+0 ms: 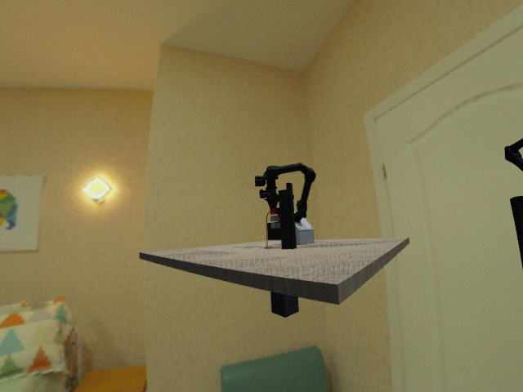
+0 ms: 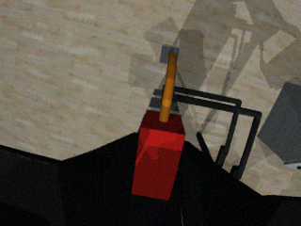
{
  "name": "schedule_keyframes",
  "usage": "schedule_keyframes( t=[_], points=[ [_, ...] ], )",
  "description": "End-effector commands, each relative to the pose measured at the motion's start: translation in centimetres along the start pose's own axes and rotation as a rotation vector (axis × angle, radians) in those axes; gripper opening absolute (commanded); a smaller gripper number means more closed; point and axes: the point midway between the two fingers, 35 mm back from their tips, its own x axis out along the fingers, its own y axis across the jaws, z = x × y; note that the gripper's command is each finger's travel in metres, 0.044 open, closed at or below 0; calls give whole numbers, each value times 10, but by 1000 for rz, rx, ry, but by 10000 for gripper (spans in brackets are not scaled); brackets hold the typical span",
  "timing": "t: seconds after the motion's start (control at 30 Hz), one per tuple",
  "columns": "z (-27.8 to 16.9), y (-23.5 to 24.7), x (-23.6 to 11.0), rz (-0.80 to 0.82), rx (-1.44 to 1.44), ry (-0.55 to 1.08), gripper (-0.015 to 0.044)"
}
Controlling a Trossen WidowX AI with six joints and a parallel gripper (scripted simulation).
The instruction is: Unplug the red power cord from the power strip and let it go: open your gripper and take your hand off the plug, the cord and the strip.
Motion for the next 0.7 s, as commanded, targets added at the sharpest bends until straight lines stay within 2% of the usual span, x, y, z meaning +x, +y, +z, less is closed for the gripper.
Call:
schedule_keyframes(
  t=[0.0, 0.67],
  points=[
    [6, 1, -1, 2, -3, -4, 0],
    [38, 2, -4, 4, -1, -5, 0]
  ],
)
